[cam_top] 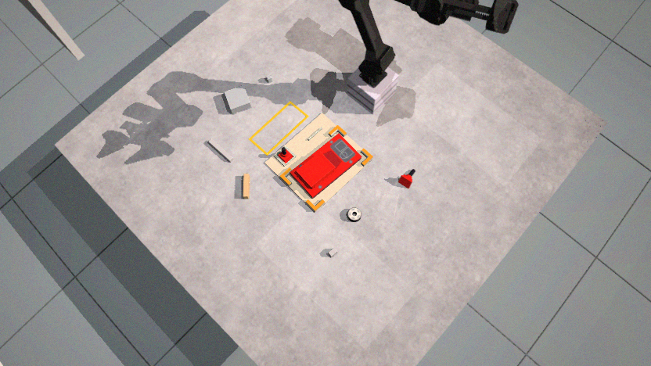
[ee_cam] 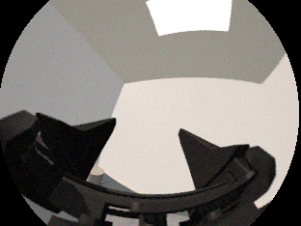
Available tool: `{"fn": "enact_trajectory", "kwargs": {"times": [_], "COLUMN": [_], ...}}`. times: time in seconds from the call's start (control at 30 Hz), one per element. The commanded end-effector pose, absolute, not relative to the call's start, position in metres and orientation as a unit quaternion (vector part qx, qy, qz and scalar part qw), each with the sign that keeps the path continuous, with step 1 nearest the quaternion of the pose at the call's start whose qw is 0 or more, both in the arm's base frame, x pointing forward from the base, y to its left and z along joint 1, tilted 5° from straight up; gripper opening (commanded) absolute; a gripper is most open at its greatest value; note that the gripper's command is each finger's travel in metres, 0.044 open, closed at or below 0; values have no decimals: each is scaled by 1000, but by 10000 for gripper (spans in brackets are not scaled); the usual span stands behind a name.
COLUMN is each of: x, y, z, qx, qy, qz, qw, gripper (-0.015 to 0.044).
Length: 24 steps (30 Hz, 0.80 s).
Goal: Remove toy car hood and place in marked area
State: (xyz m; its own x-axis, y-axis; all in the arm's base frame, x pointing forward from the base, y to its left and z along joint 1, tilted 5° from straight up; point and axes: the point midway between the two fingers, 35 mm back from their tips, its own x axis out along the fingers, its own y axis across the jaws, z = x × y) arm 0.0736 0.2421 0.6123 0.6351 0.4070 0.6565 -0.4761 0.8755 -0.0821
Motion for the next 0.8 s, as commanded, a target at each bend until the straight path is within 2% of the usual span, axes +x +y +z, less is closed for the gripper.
{"fn": "enact_trajectory", "kwargs": {"times": [0.0, 0.4, 0.77], "x": [88, 156, 240], "y": [272, 325, 344], "z": [597, 538, 456], "qx": [6, -94, -176], "qy": [-345, -283, -167], "qz": [252, 267, 268], "qw": [904, 916, 932], "gripper": [440, 440, 440]}}
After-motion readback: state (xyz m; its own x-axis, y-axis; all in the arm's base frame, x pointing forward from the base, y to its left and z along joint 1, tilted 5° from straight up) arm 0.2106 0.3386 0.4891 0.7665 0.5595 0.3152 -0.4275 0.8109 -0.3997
